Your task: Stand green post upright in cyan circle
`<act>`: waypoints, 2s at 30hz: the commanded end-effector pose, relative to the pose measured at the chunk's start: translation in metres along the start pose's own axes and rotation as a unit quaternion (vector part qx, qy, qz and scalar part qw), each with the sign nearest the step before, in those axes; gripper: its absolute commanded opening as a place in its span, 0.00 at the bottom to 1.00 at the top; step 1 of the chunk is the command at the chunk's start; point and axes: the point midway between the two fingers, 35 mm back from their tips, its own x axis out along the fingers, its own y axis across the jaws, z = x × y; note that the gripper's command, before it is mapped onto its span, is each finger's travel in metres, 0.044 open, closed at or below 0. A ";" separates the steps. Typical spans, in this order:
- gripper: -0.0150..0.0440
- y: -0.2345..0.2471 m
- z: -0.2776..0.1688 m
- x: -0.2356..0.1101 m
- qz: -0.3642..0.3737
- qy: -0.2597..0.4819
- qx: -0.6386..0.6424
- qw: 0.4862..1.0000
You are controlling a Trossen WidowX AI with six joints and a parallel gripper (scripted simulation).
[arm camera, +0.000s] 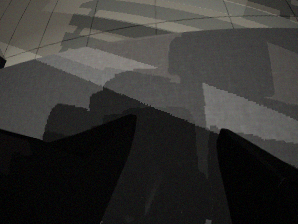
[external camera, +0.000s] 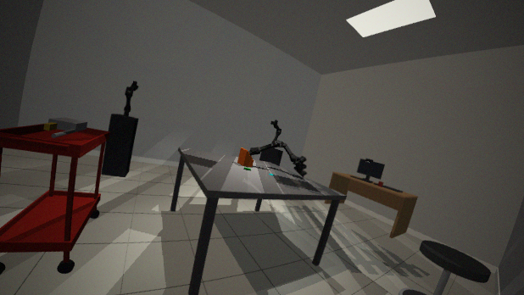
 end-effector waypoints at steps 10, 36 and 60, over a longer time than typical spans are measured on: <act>0.65 -0.130 -0.091 -0.110 -0.165 0.112 -0.024 0.980; 0.65 -0.162 -0.295 -0.403 -0.259 0.353 0.039 0.898; 0.65 -0.019 -0.389 -0.517 -0.150 0.352 0.117 0.916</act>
